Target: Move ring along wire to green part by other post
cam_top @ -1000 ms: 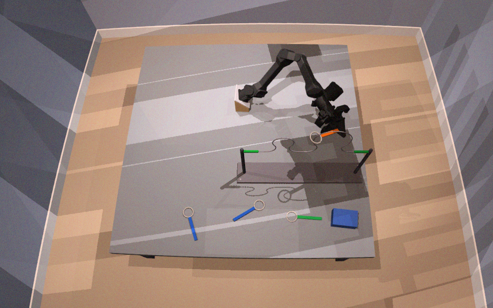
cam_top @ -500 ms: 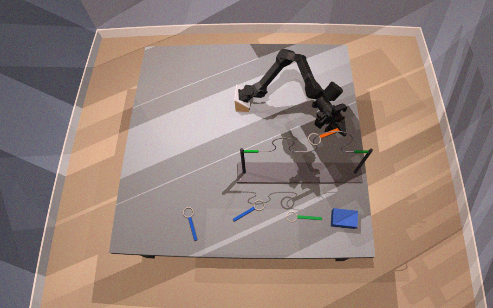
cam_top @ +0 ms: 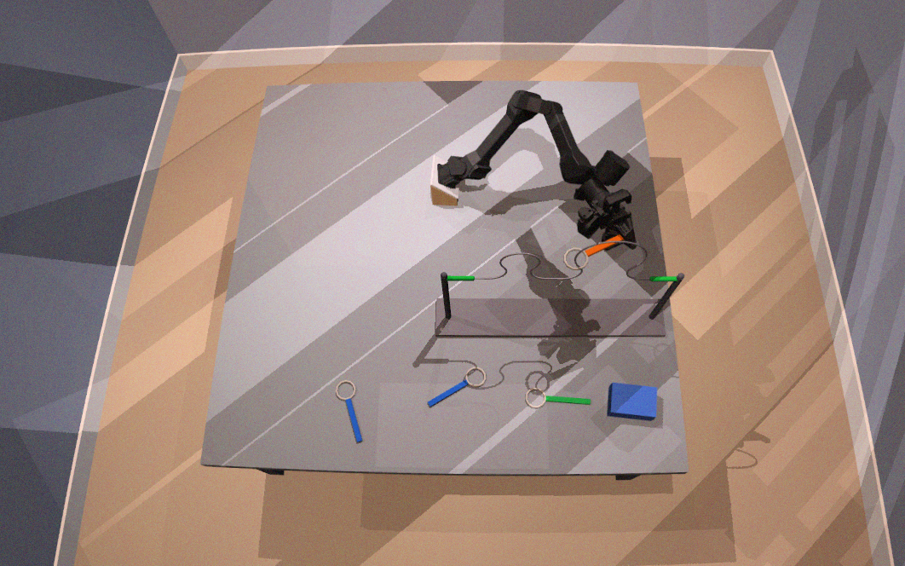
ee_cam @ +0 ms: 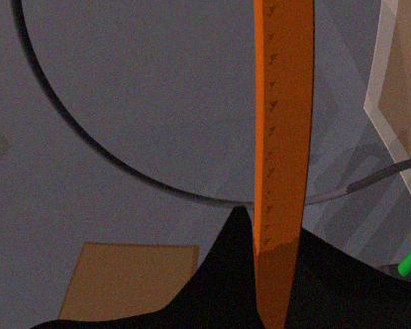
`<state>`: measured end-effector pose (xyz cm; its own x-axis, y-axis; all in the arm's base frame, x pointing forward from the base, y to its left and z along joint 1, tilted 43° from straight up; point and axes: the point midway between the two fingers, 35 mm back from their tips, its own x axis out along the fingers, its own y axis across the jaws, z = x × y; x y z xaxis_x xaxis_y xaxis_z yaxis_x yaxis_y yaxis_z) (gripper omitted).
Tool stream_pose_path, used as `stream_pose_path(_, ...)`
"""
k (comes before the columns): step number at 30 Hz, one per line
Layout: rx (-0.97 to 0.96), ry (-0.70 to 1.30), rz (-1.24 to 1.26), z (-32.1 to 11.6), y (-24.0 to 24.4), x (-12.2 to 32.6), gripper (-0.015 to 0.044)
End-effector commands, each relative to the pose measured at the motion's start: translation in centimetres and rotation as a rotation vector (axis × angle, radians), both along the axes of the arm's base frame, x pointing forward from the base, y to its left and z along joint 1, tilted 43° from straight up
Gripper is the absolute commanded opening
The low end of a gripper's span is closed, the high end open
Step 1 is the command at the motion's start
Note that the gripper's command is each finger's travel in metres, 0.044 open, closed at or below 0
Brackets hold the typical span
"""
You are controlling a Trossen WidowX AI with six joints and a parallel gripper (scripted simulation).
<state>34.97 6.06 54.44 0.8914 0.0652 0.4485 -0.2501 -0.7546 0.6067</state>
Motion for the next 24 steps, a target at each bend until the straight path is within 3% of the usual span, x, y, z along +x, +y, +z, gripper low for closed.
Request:
stream_pose_path(1,0.053,-0.003,0.000,-0.04,-0.22,0.07,-0.0150)
stream_pose_path(24,0.323,-0.039,0.018,0.50,-1.05,-0.08,-0.0150)
